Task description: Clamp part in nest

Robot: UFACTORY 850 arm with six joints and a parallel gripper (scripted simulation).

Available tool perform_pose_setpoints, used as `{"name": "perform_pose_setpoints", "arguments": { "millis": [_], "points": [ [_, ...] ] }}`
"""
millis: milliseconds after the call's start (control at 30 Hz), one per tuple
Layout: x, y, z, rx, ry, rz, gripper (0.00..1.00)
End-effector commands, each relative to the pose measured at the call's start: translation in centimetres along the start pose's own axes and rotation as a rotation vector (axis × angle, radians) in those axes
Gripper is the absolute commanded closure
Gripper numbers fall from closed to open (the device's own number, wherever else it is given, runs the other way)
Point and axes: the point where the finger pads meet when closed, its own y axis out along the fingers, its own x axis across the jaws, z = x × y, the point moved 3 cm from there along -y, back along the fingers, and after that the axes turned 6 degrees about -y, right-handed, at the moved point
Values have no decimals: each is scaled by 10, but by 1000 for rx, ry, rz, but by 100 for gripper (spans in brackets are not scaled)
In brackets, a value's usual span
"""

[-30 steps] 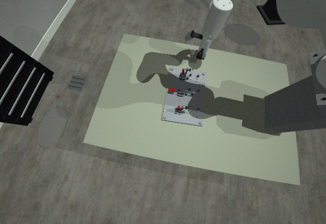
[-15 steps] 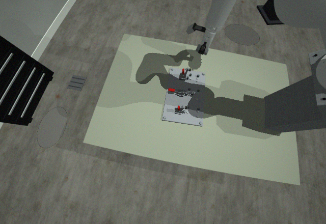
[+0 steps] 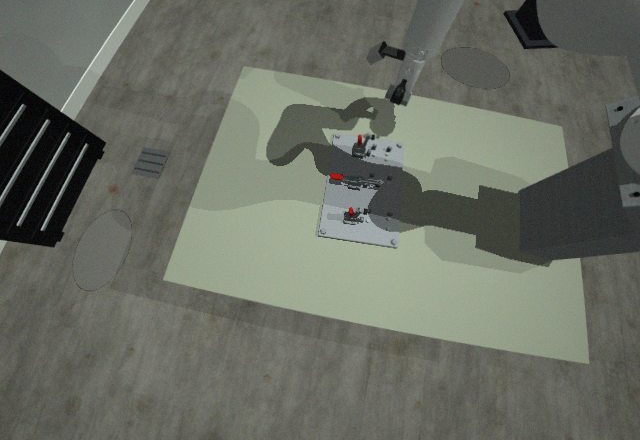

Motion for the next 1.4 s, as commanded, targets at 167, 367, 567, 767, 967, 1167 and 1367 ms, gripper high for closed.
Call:
{"name": "perform_pose_setpoints", "arguments": {
  "millis": [167, 367, 567, 767, 967, 1167, 1367],
  "points": [
    [0, 0, 0, 0, 0, 0, 100],
    [0, 0, 0, 0, -2, 0, 100],
    [0, 0, 0, 0, -38, 0, 100],
    [0, 0, 0, 0, -175, 0, 100],
    [0, 0, 0, 0, -286, 0, 100],
    [0, 0, 0, 0, -299, 0, 100],
    [0, 0, 0, 0, -299, 0, 100]
  ]
}}
